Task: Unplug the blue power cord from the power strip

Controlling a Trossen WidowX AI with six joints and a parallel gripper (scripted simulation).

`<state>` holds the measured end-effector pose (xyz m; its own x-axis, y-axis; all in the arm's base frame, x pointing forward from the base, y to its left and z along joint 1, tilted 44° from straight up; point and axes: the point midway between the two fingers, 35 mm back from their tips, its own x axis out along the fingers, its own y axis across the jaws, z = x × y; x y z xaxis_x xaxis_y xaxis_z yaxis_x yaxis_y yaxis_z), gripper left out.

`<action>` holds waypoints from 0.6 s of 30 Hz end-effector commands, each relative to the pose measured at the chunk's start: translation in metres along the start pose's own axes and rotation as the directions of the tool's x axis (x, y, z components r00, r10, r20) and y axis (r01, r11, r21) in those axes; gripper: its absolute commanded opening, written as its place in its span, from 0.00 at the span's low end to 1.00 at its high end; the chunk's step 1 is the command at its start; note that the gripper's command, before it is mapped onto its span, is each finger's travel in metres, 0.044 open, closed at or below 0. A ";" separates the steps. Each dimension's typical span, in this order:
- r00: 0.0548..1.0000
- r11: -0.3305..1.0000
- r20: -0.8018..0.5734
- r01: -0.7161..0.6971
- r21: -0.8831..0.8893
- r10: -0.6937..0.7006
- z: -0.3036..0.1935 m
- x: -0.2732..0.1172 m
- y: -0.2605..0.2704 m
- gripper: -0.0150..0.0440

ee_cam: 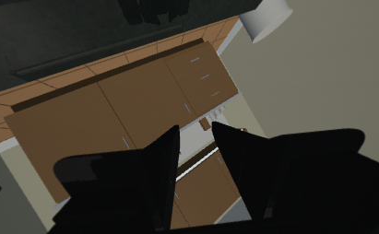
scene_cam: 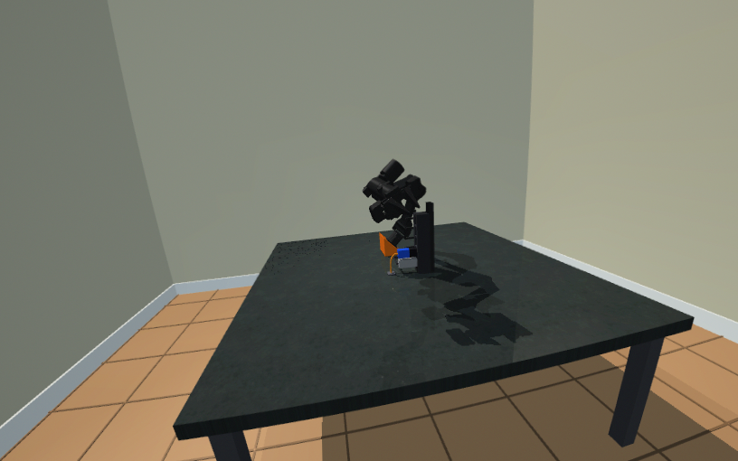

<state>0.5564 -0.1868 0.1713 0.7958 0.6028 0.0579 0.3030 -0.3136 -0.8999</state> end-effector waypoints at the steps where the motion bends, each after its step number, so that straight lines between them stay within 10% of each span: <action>1: 0.963 0.416 -0.018 -0.099 0.904 0.269 0.024 -0.015 0.050 0.53; 5: 0.911 -0.132 0.051 0.004 0.991 0.410 0.054 -0.029 0.074 0.53; 18: 0.799 -0.702 0.221 0.316 0.638 0.560 0.111 -0.058 0.092 0.53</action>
<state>0.5343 -0.1883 0.0843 0.8290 0.4774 -0.2913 -0.5592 0.7007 -0.4431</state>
